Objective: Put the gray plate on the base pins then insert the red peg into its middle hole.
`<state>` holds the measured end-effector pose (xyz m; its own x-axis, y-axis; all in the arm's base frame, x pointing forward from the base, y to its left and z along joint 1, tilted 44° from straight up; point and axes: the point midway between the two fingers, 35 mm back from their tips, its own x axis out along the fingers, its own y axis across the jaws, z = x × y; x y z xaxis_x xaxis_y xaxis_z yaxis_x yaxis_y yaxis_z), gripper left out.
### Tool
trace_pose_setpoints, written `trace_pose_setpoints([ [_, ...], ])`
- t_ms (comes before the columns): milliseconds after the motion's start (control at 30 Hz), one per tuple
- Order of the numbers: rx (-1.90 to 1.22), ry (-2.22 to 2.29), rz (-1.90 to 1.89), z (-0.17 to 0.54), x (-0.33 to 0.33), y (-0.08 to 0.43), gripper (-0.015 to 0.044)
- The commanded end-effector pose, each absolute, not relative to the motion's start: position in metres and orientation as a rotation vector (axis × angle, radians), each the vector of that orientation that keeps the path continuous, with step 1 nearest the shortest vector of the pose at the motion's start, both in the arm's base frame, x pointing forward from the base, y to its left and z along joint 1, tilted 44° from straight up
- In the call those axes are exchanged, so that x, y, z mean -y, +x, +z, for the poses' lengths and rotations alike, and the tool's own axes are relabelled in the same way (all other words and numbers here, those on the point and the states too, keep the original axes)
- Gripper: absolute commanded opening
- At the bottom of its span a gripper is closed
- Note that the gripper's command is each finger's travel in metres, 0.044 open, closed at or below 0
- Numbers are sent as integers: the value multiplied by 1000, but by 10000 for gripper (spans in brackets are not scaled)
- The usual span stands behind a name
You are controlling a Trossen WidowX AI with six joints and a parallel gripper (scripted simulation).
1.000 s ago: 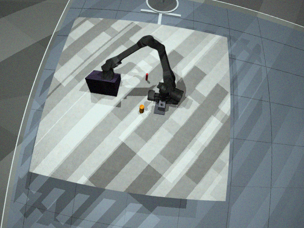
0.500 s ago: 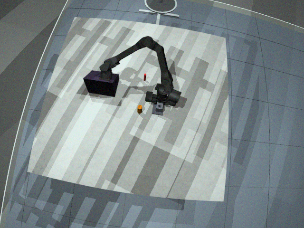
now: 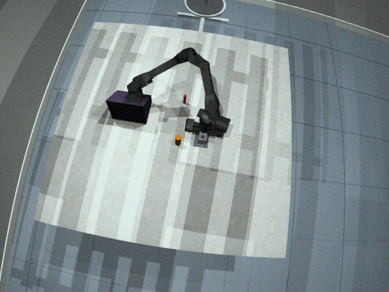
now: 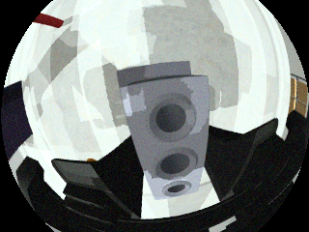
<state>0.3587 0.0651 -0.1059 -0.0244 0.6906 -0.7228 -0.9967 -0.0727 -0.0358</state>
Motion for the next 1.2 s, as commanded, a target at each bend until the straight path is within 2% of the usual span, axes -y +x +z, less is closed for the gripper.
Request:
trace_pose_setpoints([
  [0,-585,-686,1528,-105,-65,359,0],
  [100,-585,-686,1528,-105,-65,359,0],
  [667,-585,-686,1528,-105,-65,359,440],
  [833,-585,-686,1528,-104,-63,360,440],
  [1033,-597,-681,1529,-42,1,366,440],
  [1167,-597,-676,1532,-24,20,362,440],
])
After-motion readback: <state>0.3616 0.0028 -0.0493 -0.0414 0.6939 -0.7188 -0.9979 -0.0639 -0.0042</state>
